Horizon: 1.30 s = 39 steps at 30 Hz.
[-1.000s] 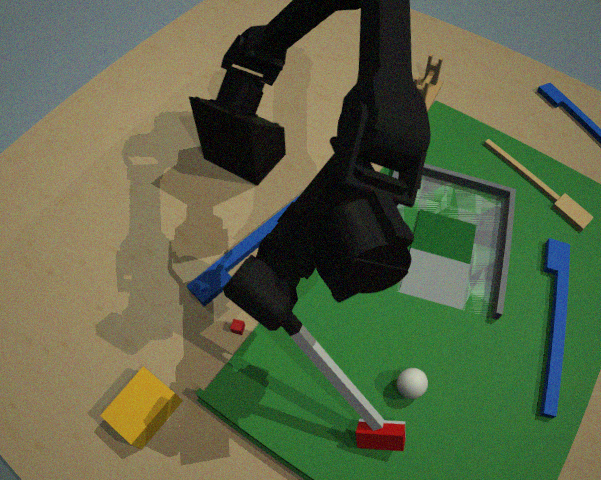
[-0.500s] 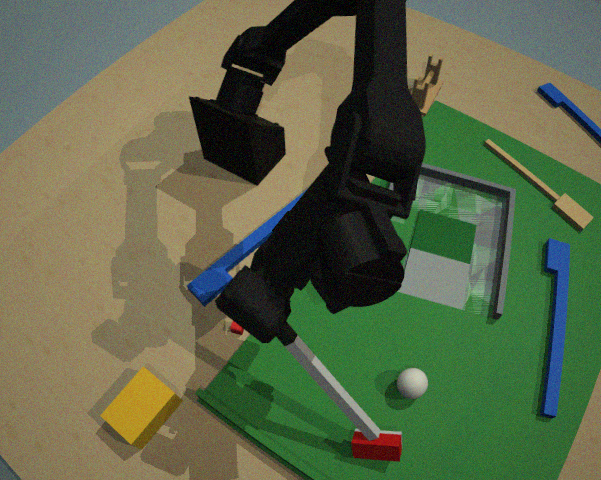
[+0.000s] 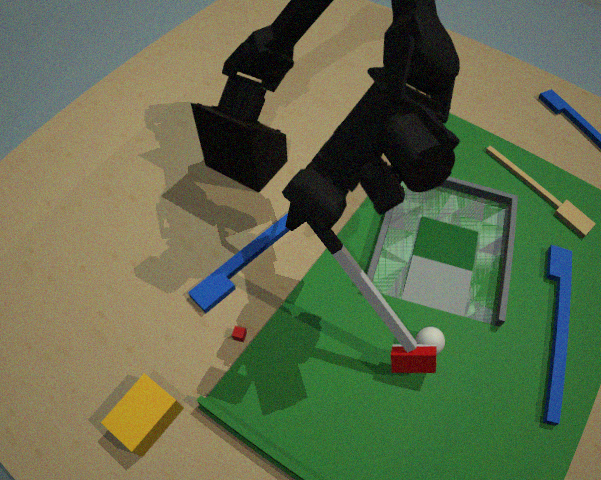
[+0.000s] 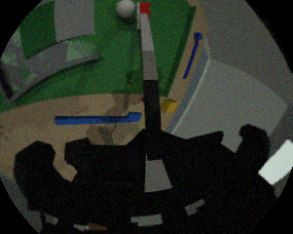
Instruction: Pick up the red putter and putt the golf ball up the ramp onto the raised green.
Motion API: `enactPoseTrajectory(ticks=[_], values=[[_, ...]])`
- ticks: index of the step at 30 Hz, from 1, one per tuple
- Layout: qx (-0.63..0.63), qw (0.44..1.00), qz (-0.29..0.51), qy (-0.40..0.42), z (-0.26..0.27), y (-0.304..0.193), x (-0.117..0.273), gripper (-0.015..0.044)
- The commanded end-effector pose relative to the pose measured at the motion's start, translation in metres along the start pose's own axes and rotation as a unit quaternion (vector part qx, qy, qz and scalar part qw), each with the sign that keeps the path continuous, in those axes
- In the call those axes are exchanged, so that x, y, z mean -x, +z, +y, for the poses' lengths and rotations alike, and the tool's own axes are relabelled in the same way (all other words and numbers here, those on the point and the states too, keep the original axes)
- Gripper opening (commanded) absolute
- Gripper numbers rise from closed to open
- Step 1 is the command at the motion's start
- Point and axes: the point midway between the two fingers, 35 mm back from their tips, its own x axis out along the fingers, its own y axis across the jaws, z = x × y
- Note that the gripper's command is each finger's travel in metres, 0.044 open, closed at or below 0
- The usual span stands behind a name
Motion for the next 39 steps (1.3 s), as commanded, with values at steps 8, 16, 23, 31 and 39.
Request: enactPoseTrajectory(ticks=[8,16,23,31,39], values=[[-0.009,1.0,0.0,0.003,0.019,-0.019,0.021,0.0],[-0.009,1.0,0.001,0.004,0.021,-0.042,0.065,0.0],[-0.008,1.0,0.001,0.007,0.022,-0.038,0.058,0.0],[-0.008,1.0,0.001,0.007,0.022,-0.038,0.058,0.0],[-0.008,1.0,0.001,0.007,0.022,-0.038,0.058,0.0]])
